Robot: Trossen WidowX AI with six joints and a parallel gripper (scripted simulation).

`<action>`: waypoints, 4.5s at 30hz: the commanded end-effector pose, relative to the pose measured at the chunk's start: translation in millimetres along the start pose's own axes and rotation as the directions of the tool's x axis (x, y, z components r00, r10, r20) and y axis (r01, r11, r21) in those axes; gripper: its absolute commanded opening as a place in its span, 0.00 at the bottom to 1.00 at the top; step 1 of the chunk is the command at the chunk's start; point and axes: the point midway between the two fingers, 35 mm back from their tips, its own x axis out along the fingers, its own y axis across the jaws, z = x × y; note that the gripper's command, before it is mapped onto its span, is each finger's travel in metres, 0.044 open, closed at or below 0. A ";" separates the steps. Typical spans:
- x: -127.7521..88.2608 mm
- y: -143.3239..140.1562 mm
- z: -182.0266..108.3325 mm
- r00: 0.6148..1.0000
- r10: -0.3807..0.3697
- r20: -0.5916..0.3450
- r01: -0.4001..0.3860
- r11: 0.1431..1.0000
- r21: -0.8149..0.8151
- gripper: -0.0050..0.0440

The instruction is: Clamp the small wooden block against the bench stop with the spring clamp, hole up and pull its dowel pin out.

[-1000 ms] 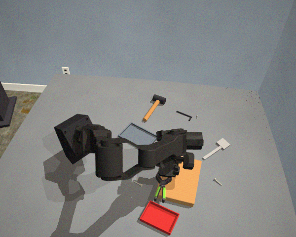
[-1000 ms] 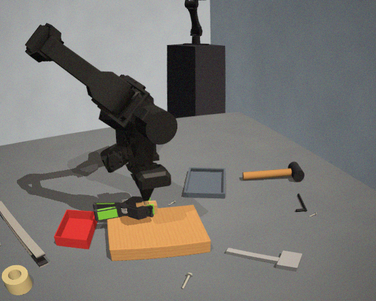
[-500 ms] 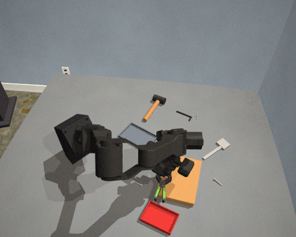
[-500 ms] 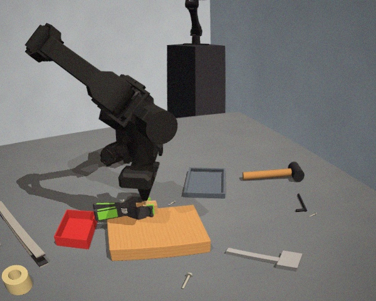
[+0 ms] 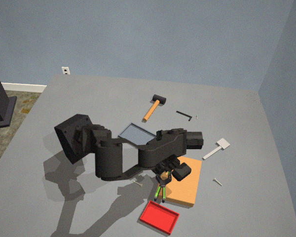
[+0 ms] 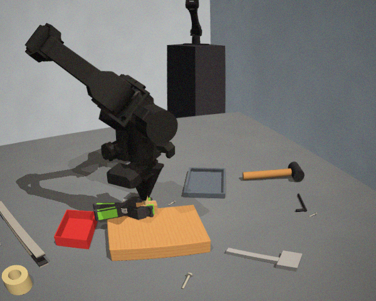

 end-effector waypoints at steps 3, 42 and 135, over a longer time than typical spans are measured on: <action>-1.7 0.8 -0.6 1.000 0.003 -0.003 -0.003 0.997 0.079 0.10; -2.7 0.8 -0.6 1.000 0.003 -0.003 -0.004 0.878 -0.479 0.10; -5.2 0.8 -0.6 1.000 0.003 -0.003 -0.004 0.993 -0.117 0.10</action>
